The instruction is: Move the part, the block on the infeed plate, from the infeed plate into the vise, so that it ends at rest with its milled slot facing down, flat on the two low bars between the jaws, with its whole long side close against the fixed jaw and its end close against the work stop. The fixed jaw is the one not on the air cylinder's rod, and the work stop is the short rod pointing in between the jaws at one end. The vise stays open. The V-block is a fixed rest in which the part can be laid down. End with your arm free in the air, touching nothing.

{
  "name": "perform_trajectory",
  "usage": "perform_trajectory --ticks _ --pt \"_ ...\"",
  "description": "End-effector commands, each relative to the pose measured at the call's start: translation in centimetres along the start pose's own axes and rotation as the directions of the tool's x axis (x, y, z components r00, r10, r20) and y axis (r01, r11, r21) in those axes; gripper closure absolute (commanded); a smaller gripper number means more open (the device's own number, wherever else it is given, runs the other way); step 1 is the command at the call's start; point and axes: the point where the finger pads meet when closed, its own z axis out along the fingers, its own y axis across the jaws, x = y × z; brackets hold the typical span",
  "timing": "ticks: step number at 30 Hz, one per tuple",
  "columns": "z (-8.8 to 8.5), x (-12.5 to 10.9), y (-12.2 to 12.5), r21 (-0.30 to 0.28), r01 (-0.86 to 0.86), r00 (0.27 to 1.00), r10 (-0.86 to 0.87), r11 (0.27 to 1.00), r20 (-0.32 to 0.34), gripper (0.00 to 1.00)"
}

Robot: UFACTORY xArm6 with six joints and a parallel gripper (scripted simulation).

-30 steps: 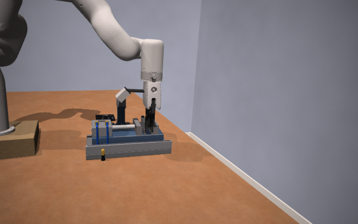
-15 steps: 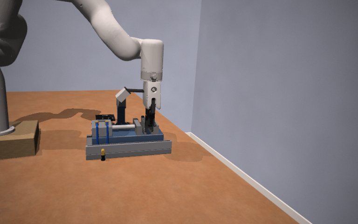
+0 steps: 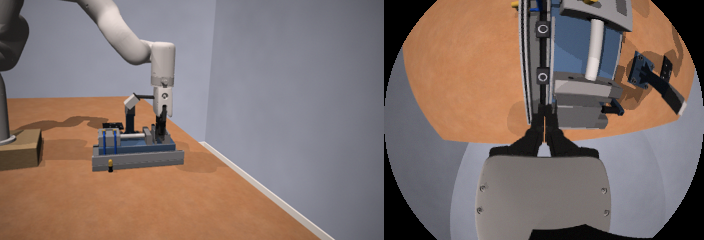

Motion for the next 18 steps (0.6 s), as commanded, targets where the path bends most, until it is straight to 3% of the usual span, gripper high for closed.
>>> perform_trajectory --ticks 1,18 --pt "-0.20 -0.15 0.02 0.001 0.000 1.000 0.000 1.000 0.005 1.00" --pt "-0.20 -0.15 0.39 0.001 0.000 1.000 0.000 1.000 0.005 1.00"
